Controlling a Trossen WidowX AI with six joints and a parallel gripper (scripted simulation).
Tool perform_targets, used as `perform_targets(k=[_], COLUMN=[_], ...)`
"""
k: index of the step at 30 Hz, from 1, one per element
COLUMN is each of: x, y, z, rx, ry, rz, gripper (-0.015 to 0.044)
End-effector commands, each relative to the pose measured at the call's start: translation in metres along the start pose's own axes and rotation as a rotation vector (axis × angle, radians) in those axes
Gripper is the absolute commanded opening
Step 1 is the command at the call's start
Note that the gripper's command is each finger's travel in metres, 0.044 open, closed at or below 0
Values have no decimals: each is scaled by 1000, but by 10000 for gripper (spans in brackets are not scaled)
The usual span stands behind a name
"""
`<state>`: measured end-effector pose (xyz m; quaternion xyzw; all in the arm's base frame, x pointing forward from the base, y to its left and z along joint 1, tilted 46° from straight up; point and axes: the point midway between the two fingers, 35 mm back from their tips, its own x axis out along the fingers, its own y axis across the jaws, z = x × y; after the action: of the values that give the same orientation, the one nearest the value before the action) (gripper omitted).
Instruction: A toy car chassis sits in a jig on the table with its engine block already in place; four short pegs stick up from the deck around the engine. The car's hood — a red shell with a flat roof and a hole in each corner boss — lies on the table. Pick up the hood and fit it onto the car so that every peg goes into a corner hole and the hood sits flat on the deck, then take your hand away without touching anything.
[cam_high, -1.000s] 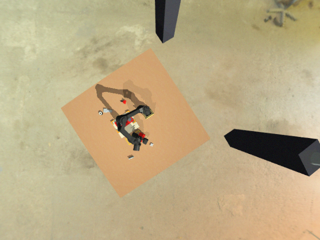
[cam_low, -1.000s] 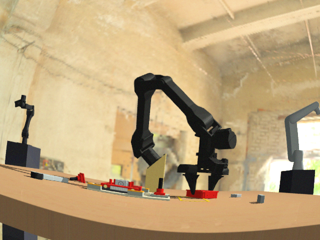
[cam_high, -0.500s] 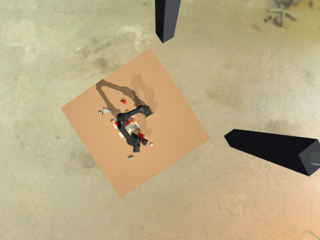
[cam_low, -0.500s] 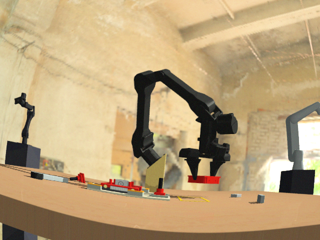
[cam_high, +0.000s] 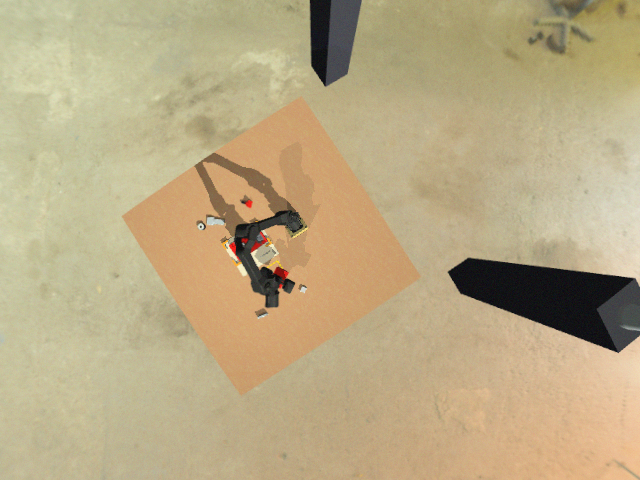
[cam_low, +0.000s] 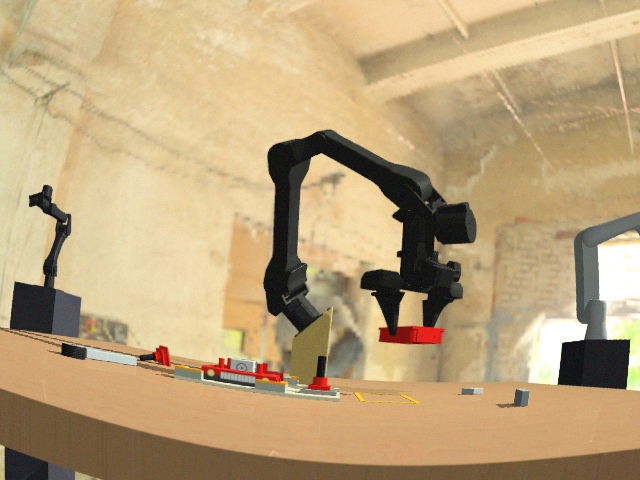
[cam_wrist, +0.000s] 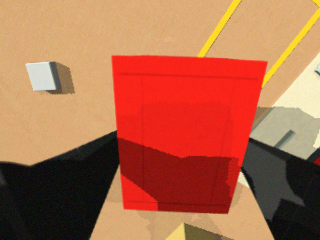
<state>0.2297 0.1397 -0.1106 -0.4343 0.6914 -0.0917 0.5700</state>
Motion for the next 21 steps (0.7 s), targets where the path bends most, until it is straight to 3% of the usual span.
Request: perform_targets(k=[1,21], x=[-1,-13], y=[-4,-137], z=[1,12], rx=[3,227], ry=[-1,-26], rz=[5,45], gripper=[0,0])
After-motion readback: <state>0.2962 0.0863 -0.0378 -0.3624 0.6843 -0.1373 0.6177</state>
